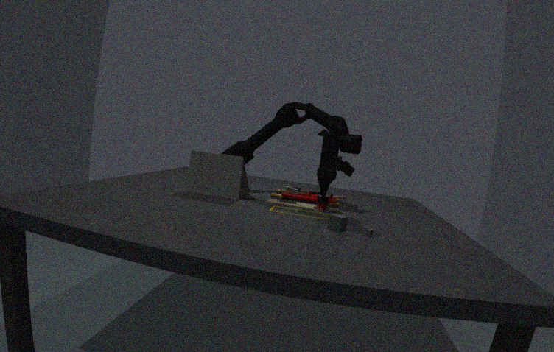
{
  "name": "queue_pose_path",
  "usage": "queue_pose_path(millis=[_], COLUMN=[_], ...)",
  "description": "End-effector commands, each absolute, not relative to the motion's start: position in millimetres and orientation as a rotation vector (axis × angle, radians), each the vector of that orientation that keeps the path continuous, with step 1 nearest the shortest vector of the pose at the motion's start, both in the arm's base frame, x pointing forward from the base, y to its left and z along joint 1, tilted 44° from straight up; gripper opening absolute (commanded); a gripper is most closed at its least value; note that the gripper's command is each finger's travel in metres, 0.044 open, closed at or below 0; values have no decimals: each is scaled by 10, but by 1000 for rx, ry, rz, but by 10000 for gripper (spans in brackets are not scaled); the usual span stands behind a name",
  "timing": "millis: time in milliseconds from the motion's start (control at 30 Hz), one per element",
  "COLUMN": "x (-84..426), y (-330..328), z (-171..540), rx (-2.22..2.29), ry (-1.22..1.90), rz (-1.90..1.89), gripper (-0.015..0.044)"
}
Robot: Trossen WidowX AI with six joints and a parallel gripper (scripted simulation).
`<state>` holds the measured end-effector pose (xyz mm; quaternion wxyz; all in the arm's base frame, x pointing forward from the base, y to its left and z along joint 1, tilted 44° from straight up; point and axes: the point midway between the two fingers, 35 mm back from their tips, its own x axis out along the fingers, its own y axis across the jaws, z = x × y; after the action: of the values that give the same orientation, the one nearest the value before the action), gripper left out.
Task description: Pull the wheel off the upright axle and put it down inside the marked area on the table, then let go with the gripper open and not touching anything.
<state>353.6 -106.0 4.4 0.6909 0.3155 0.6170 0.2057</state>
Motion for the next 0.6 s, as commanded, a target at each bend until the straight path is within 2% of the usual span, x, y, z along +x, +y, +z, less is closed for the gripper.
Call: queue_pose_path(millis=[0,67,200,467,567], x=[3539,3539,3533,3533,3533], y=[-966,-961,-988,-988,-990], z=[-43,-47,-18,-18,-16], rx=[712,712,706,706,706], ry=[1378,1378,1383,1383,1383], rz=[460,461,463,463,463], gripper=[300,300,195,142,63])
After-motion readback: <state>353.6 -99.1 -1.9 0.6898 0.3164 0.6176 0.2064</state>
